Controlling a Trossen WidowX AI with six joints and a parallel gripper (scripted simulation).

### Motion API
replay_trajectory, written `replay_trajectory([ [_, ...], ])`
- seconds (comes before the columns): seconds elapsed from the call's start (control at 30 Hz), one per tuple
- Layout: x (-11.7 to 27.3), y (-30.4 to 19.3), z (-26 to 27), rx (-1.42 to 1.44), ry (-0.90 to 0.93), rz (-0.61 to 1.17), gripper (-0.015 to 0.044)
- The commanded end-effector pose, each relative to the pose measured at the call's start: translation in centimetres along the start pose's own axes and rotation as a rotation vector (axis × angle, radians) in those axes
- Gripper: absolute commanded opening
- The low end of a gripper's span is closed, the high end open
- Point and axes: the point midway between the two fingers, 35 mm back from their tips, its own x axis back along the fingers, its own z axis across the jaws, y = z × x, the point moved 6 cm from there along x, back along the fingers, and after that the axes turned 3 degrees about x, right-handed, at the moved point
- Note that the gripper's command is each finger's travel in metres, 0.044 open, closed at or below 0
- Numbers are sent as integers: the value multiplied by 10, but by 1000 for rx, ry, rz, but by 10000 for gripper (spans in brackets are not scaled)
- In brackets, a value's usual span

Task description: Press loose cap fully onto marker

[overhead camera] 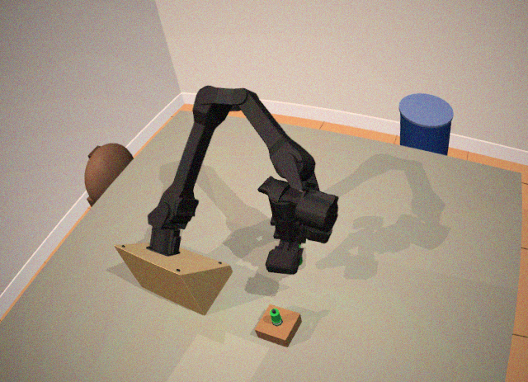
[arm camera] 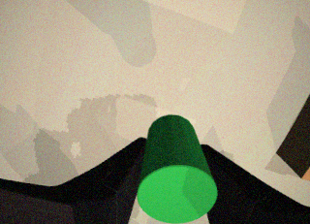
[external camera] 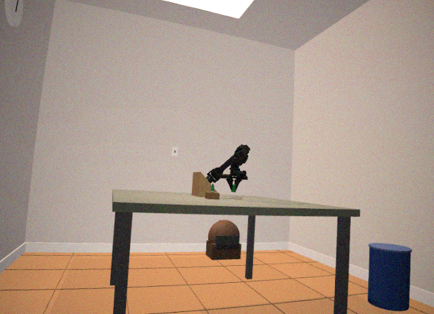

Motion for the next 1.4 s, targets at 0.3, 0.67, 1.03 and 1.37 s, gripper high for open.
replay_trajectory([
  [0.3, 19, 5, -22, 4, -17, -6, 0],
  [0.67, 34, 7, -61, 4, -30, -6, 0],
  [1.03, 48, 4, -99, 5, -32, -4, 0],
  [1.37, 60, -4, -134, 6, -27, -1, 0],
])
